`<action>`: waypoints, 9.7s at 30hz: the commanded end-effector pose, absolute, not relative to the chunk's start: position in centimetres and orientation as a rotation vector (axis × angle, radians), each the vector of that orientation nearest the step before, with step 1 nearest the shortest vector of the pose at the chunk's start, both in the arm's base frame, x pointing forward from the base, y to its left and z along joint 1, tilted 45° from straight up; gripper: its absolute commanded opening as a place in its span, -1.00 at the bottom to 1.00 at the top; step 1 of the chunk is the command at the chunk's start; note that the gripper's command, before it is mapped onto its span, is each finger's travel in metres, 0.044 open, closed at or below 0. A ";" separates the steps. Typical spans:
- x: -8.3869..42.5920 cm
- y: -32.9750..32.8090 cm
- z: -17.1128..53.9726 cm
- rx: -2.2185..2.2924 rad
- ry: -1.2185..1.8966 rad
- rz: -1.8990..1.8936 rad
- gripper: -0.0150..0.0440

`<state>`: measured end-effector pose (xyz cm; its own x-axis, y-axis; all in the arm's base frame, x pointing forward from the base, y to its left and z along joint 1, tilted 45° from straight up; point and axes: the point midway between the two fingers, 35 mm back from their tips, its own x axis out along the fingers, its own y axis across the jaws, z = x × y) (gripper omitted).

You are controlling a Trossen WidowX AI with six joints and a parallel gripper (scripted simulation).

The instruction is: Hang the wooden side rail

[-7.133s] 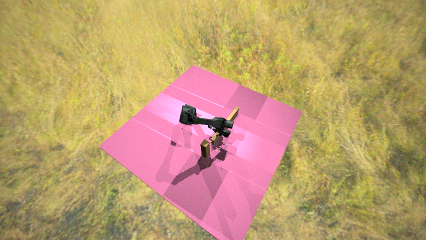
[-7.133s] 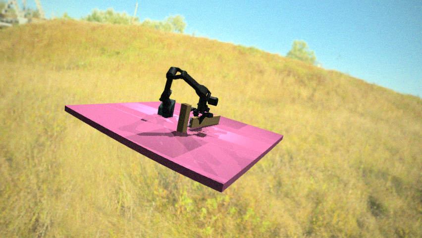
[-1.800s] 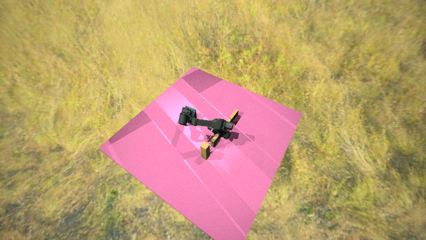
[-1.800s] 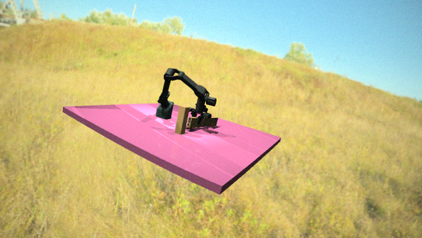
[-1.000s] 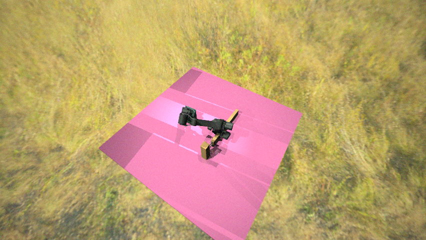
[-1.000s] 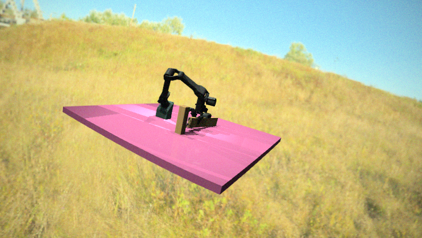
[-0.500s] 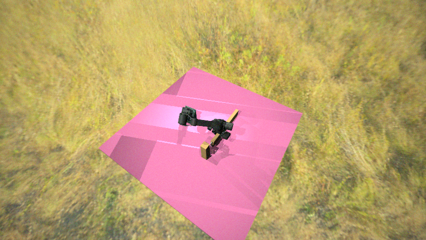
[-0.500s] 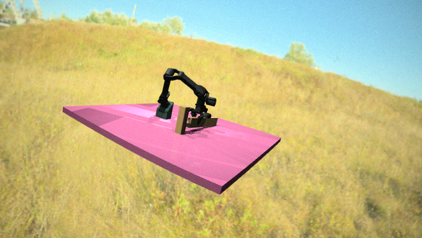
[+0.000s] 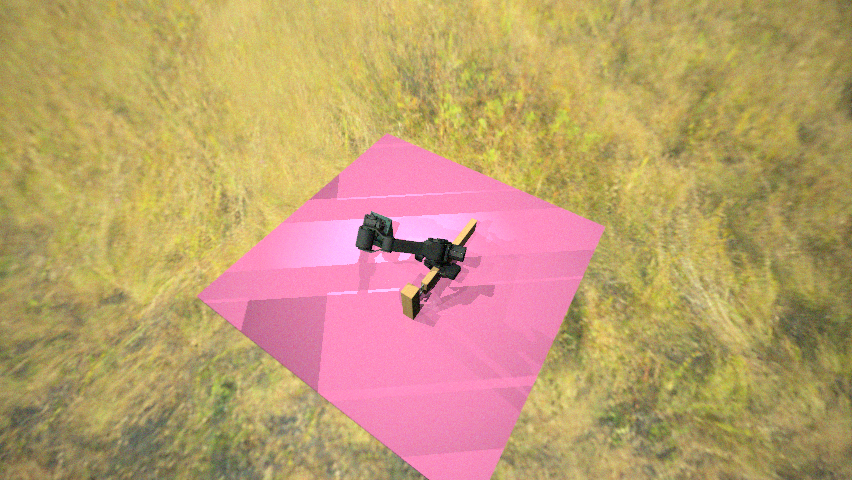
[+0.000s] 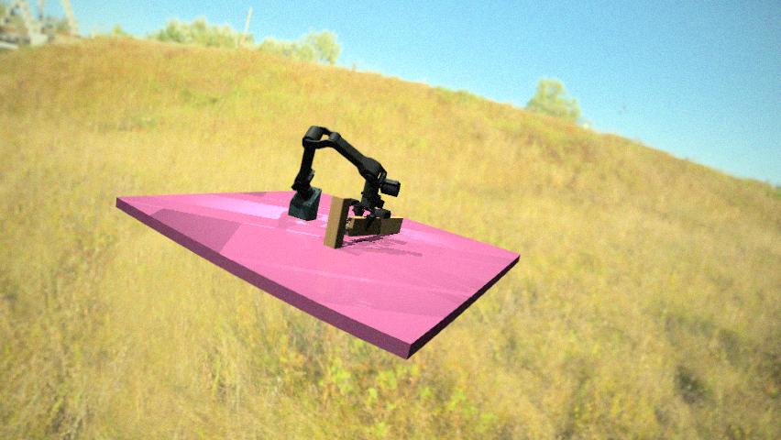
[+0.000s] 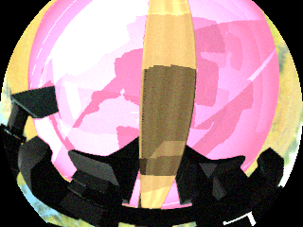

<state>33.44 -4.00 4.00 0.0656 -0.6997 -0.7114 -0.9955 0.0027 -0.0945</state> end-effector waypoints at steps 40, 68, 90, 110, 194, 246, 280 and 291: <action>33.7 -4.0 4.7 -1.768 1.676 0.641 -0.49; 33.5 -4.3 4.8 -1.768 1.676 0.641 -0.49; 33.6 -4.4 5.0 -1.768 1.677 0.640 -0.49; 33.5 -4.6 5.1 -1.768 1.677 0.640 -0.49; 33.4 -5.3 5.7 -1.768 1.677 0.640 -0.49; 33.4 -5.7 6.1 -1.769 1.677 0.640 -0.49; 33.4 -6.0 6.3 -1.769 1.677 0.640 -0.49; 33.4 -6.1 6.4 -1.769 1.677 0.640 -0.49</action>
